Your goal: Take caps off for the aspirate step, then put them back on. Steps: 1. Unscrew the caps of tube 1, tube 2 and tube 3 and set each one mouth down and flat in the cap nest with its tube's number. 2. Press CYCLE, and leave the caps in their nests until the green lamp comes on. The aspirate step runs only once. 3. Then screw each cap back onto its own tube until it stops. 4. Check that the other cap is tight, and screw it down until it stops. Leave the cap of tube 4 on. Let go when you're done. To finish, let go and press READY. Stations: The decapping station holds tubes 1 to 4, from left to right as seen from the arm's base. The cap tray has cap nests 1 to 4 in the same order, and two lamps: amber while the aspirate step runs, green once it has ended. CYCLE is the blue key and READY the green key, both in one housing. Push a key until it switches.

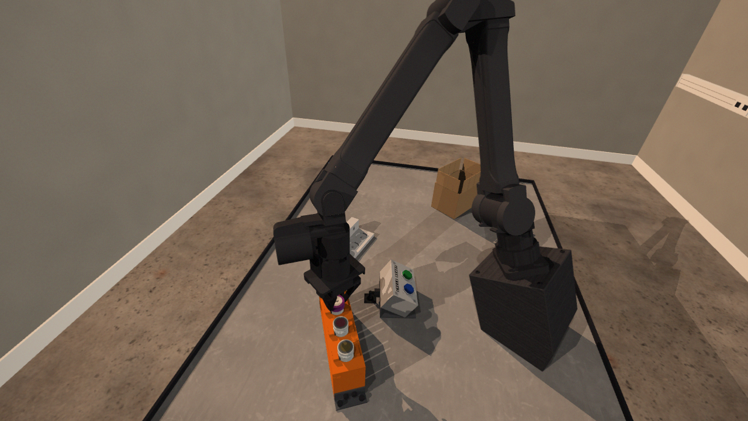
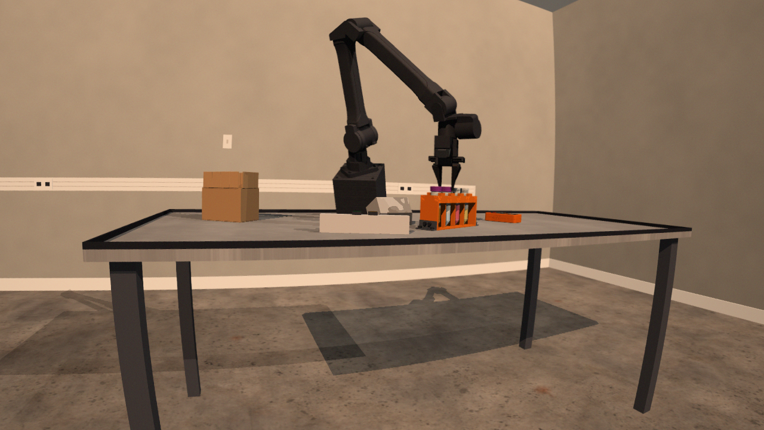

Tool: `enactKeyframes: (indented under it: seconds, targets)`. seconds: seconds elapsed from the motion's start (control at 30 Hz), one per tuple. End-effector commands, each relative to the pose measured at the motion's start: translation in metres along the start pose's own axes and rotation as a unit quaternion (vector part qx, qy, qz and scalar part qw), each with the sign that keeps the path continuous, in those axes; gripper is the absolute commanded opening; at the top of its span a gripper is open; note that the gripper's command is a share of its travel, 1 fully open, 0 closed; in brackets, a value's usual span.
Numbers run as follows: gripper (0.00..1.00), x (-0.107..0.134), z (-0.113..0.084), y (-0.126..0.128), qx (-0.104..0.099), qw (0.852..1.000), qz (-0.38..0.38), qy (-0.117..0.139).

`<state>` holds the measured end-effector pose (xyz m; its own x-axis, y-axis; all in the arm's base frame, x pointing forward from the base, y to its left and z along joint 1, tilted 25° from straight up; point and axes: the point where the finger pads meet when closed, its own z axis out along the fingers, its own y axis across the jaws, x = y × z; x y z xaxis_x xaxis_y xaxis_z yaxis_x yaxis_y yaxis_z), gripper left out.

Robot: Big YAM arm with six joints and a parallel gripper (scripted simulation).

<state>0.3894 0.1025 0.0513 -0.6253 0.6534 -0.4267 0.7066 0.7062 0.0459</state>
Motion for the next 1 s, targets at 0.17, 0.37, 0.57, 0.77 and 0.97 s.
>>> enactKeyframes:
  seconds: [0.17, 0.37, 0.57, 0.77, 0.97]
  targets:
    - [0.00, -0.0040, 0.0030, 0.0051, -0.001, 0.976, -0.216, 0.001]
    - [0.00, -0.0039, 0.0025, 0.0056, -0.001, 0.934, -0.358, 0.001]
    - [0.00, -0.0054, -0.0047, 0.0089, -0.007, 0.883, -0.469, -0.007]
    - [0.00, -0.0065, 0.0021, 0.0052, -0.001, 0.831, -0.556, 0.000]
    - [0.00, -0.0069, 0.0009, 0.0063, -0.002, 0.739, -0.674, -0.002]
